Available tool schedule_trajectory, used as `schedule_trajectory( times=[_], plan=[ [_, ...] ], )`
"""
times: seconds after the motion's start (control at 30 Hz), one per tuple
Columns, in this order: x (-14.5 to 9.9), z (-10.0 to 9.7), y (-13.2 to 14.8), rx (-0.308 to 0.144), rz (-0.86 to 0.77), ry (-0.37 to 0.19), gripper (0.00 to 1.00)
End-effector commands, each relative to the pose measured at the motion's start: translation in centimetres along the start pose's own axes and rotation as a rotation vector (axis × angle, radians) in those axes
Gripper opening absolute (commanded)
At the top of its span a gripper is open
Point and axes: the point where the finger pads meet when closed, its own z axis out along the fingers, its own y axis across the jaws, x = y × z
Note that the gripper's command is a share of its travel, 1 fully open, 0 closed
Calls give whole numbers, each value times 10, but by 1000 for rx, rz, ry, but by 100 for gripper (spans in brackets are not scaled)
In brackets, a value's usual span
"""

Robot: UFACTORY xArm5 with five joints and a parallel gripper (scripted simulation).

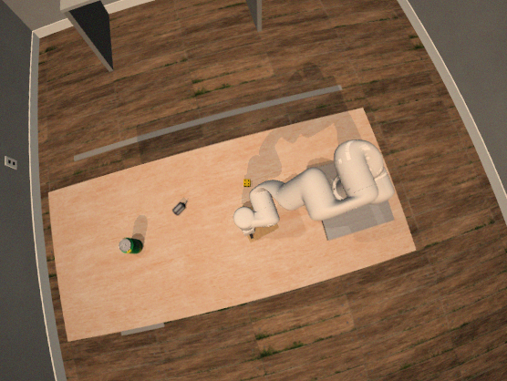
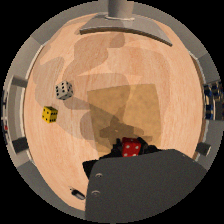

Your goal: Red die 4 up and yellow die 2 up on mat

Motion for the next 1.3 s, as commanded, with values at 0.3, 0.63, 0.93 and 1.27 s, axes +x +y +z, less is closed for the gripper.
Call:
schedule_trajectory(
  times=[0.3, 0.63, 0.93, 1.27],
  plan=[
    [-1, -1, 0, 0, 0, -4, 27],
    [-1, -1, 0, 0, 0, -4, 35],
    [-1, -1, 0, 0, 0, -4, 43],
    [-1, -1, 0, 0, 0, -4, 47]
  ],
)
